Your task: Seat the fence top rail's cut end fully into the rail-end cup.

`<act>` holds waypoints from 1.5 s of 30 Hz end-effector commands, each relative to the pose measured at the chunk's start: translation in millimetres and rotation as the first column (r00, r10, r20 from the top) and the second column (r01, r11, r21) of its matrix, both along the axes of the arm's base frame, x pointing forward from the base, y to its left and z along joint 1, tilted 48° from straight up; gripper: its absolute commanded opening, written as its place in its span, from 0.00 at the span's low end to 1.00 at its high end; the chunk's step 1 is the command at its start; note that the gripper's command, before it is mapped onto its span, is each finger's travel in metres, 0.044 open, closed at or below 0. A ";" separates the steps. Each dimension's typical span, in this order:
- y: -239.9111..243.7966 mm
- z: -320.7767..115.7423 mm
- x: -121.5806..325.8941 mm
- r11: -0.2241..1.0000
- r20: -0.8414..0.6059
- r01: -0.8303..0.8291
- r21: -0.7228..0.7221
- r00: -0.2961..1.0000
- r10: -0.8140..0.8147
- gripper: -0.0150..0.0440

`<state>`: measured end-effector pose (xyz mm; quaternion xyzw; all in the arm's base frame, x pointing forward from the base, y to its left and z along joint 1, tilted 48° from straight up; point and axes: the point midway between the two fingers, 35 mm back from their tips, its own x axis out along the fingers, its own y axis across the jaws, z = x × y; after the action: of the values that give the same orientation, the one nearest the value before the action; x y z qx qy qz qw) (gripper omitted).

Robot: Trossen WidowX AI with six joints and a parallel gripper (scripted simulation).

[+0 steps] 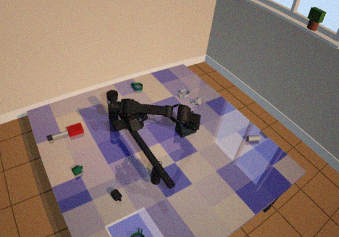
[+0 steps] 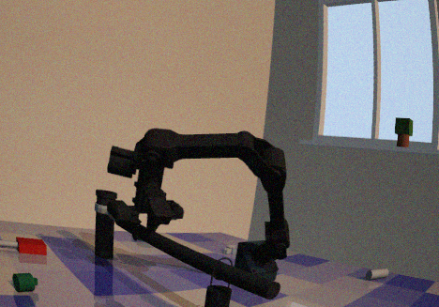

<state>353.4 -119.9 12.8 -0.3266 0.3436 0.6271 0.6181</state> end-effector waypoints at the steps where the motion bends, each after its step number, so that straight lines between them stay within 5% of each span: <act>1: -20.1 0.6 7.9 0.999 0.034 0.025 -0.045 0.999 -0.023 0.25; 45: 0.4 21.7 2.2 1.000 -0.007 -0.002 0.004 1.000 0.002 0.25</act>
<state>351.5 -119.5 25.9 -0.3195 0.3475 0.6333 0.6132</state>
